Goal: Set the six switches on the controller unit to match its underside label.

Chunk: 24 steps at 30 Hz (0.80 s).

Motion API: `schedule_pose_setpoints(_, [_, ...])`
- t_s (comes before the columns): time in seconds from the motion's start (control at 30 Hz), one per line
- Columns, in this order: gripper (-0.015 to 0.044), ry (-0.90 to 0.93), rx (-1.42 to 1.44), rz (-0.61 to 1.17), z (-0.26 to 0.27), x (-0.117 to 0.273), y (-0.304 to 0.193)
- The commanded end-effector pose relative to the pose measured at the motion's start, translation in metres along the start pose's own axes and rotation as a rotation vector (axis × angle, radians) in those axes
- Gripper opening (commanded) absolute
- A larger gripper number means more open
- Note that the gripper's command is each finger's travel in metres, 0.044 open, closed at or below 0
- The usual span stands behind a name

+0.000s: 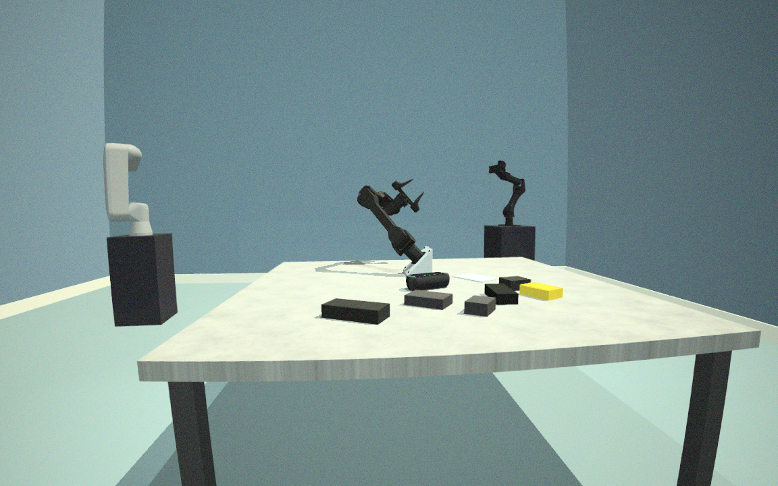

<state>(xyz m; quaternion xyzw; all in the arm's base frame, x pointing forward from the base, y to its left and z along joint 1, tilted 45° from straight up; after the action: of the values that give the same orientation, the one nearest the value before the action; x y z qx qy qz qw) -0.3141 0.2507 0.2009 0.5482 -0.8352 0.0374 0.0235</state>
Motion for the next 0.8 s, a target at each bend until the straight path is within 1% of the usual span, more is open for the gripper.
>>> schedule_pose_setpoints(0.0, [0.0374, 0.000, 0.000, 0.000, 0.000, 0.000, 0.000])
schedule_pose_setpoints(0.07, [0.0321, 0.000, 0.000, 0.000, 0.000, 0.000, 0.000])
schedule_pose_setpoints(0.13, [0.0269, 0.018, -0.021, 0.023, -0.003, -0.008, -0.005])
schedule_pose_setpoints(0.2, [0.0216, 0.057, -0.039, 0.091, -0.007, -0.033, -0.020])
schedule_pose_setpoints(0.33, [0.0111, 0.130, 0.049, 0.253, 0.004, -0.088, -0.058])
schedule_pose_setpoints(0.47, [0.0006, 0.221, 0.130, 0.408, 0.015, -0.135, -0.104])
schedule_pose_setpoints(0.63, [0.0000, 0.361, 0.212, 0.591, 0.032, -0.180, -0.172])
schedule_pose_setpoints(0.77, [0.0000, 0.490, 0.259, 0.722, 0.046, -0.202, -0.231])
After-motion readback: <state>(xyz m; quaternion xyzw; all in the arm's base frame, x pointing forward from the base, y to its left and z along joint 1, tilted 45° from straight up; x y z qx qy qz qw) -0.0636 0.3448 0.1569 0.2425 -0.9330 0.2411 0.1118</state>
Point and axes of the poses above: the point midway between the two fingers, 35 mm back from their tips, its own x axis back along the fingers, its own z axis across the jaws, y = z × x, the point moved 4 cm from there along x, back along the fingers, and after that the axes turned 2 degrees about x, right-handed, at the moved point
